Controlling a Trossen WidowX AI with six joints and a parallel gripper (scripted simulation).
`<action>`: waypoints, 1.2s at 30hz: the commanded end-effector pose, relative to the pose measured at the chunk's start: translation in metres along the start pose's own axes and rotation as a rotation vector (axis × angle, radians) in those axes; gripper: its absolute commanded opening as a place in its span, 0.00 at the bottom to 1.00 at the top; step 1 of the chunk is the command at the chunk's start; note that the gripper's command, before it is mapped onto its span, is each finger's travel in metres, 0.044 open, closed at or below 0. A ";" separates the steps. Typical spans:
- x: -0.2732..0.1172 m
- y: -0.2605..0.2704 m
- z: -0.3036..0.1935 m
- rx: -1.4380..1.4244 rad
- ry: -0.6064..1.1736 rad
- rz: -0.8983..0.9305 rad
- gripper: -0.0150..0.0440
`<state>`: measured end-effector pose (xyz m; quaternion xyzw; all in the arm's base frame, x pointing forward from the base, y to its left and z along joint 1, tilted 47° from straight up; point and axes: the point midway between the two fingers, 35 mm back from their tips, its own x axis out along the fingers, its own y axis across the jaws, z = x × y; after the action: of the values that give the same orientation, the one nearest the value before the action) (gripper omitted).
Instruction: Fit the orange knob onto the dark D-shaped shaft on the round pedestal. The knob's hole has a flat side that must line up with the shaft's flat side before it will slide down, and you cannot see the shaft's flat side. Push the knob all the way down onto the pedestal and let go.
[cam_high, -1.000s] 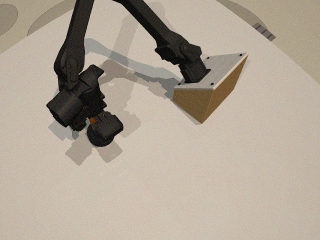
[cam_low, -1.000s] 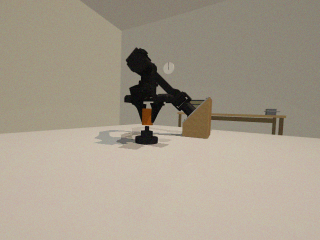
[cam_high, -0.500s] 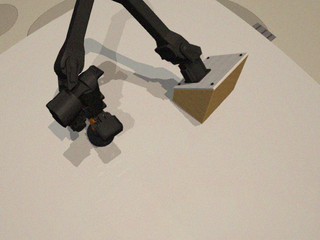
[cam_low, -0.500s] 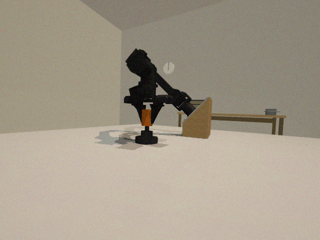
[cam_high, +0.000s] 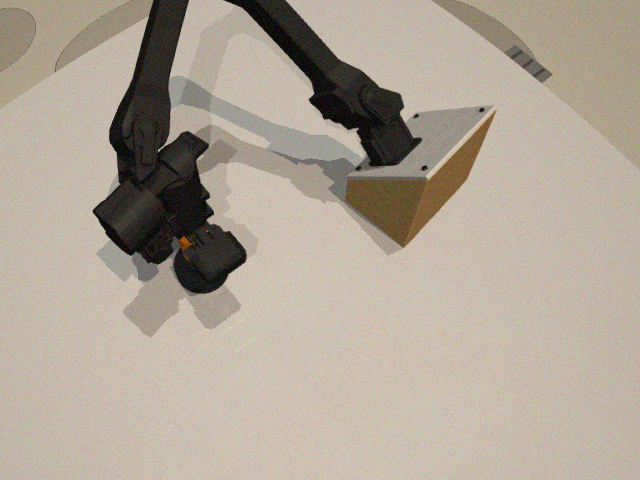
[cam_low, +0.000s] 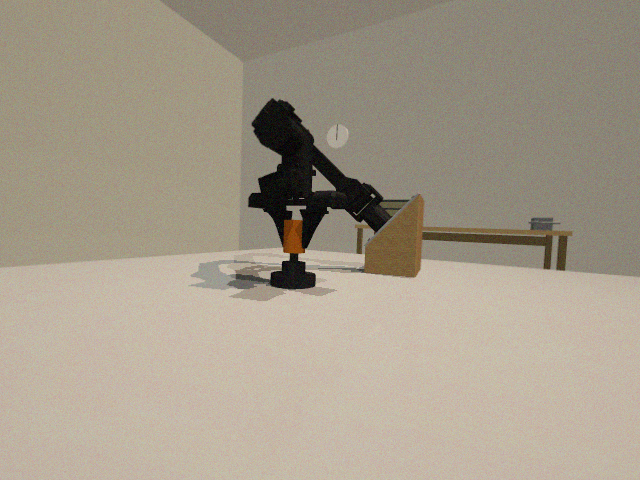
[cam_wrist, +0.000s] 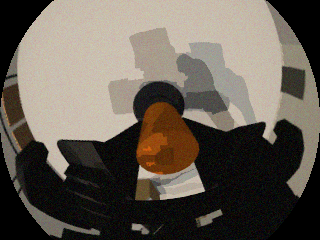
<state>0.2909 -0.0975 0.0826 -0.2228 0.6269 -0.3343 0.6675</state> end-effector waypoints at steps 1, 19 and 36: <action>0.000 0.000 0.001 -0.004 -0.002 -0.004 0.25; -0.001 -0.001 0.001 -0.213 -0.002 -0.005 0.25; -0.004 -0.001 0.001 -0.338 -0.002 -0.005 0.25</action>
<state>0.2914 -0.0956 0.0847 -0.3116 0.6662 -0.2467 0.6311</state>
